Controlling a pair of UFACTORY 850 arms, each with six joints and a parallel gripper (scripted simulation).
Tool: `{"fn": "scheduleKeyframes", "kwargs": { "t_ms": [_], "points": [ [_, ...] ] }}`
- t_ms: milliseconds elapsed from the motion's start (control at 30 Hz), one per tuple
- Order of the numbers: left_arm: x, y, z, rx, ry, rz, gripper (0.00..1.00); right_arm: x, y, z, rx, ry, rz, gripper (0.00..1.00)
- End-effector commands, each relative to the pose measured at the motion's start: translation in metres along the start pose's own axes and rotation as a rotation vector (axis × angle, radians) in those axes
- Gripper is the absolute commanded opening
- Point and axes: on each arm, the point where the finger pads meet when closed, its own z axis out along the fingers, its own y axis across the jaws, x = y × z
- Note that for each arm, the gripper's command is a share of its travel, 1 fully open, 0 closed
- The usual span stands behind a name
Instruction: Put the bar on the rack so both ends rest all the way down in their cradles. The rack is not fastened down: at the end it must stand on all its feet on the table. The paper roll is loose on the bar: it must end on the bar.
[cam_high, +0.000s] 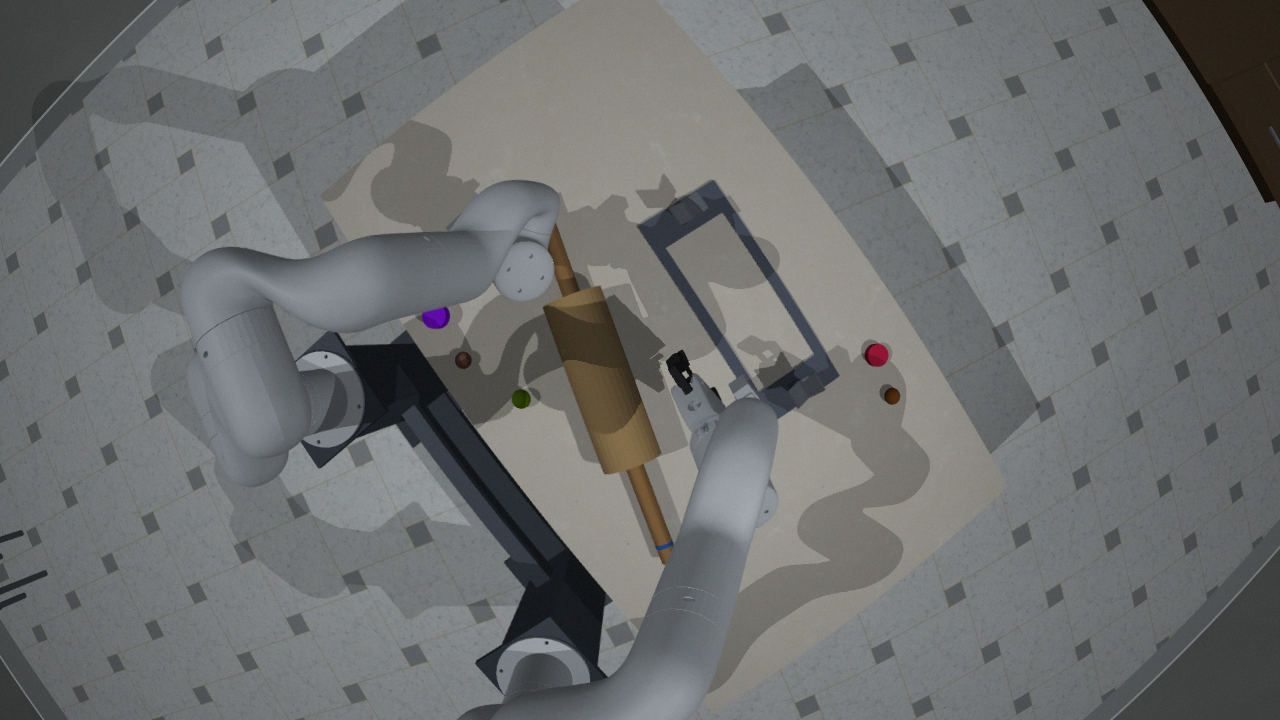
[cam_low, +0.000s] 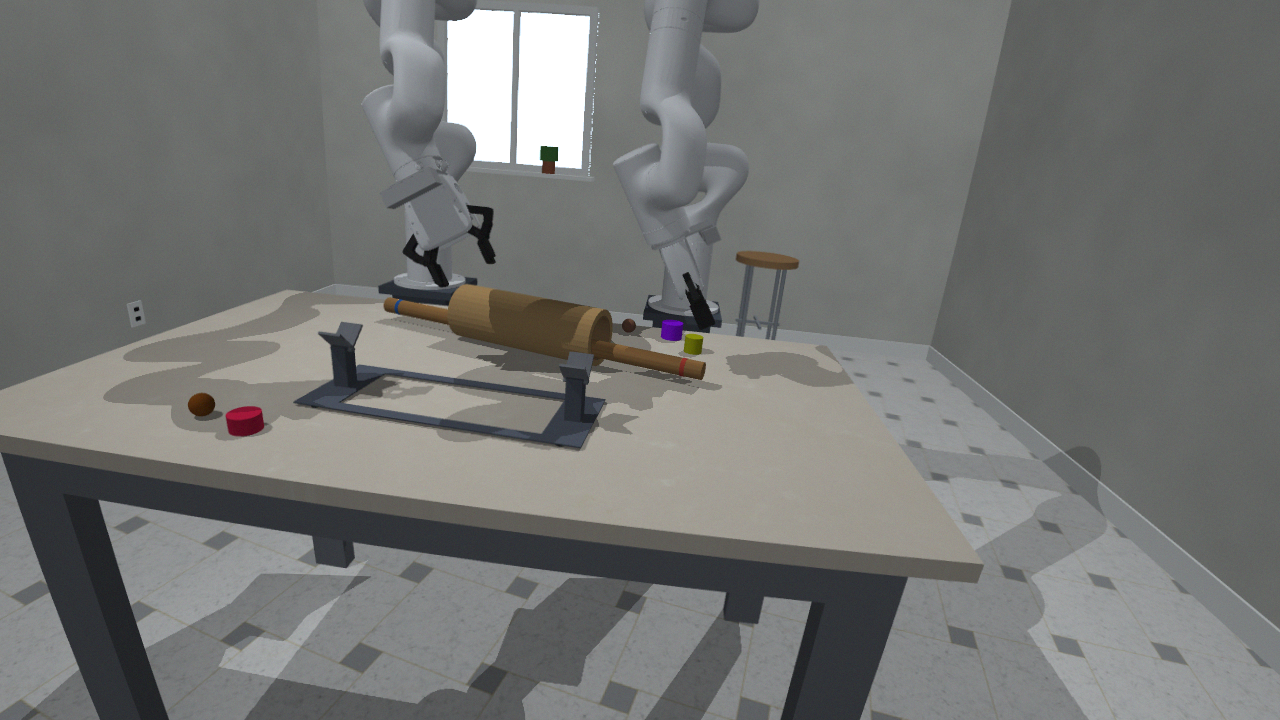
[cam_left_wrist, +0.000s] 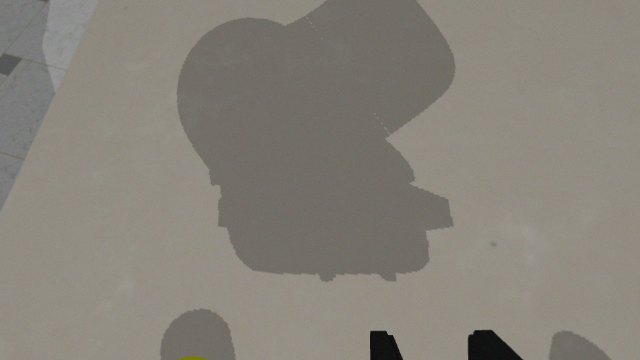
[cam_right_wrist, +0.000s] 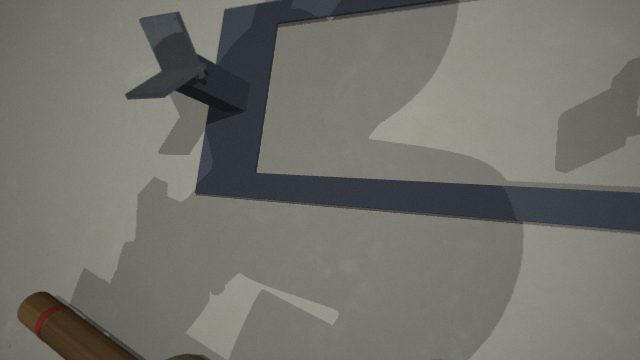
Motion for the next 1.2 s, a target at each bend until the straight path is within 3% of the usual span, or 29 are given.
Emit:
{"fn": "scheduleKeyframes", "kwargs": {
  "t_ms": [0,567,600,1133,1167],
  "points": [
    [0.0031,-0.0008,-0.0009,0.005,0.011,0.011,0.29,-0.0014,-0.0030,-0.0007,0.010,-0.008,-0.013,1.00],
    [0.0031,-0.0008,-0.0009,0.005,0.011,0.011,0.29,-0.0014,-0.0030,-0.0007,0.010,-0.008,-0.013,1.00],
    [0.0031,-0.0008,-0.0009,0.005,0.011,0.011,0.95,-0.0014,-0.0030,-0.0007,0.010,-0.008,-0.013,1.00],
    [0.0031,-0.0008,-0.0009,0.005,0.011,0.011,0.95,-0.0014,-0.0030,-0.0007,0.010,-0.008,-0.013,1.00],
    [0.0031,-0.0008,-0.0009,0.005,0.011,0.011,0.95,-0.0014,-0.0030,-0.0007,0.010,-0.008,-0.013,0.95]
  ]
}}
